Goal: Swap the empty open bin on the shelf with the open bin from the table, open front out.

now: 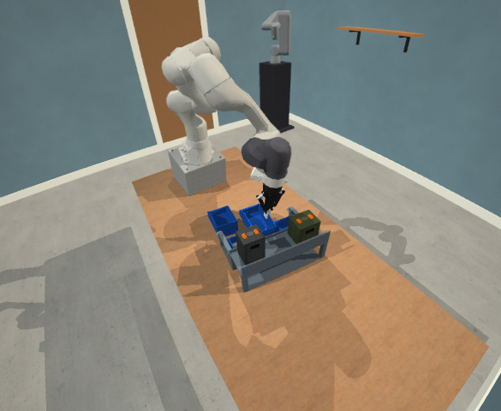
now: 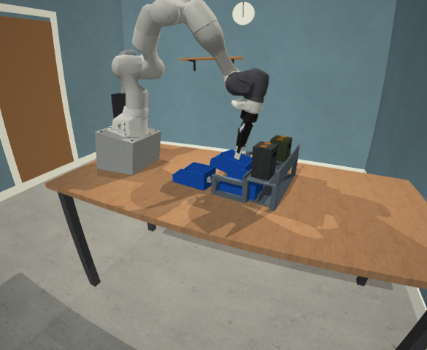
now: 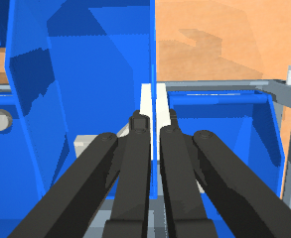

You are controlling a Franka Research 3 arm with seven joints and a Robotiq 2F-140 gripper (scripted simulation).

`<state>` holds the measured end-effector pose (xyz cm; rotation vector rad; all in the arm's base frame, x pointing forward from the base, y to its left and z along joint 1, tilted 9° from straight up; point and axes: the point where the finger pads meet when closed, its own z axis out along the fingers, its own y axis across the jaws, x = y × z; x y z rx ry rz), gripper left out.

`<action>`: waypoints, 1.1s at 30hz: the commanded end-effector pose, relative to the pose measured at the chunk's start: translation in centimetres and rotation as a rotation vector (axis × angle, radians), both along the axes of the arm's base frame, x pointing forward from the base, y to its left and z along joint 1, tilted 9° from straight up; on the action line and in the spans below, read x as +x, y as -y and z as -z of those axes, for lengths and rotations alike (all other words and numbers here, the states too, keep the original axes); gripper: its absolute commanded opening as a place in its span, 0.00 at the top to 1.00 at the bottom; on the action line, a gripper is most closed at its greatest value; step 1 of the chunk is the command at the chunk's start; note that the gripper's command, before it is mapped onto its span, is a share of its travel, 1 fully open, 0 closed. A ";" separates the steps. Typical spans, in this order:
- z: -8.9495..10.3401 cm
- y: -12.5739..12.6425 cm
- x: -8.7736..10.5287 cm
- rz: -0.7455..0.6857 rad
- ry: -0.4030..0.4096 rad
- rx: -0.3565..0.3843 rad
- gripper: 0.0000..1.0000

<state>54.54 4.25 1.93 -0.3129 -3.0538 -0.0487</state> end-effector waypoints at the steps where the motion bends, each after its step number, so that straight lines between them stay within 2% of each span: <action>1: -0.1 0.0 0.1 -0.006 0.002 -0.003 1.00; 33: 1.4 0.1 0.5 -0.006 0.001 -0.003 1.00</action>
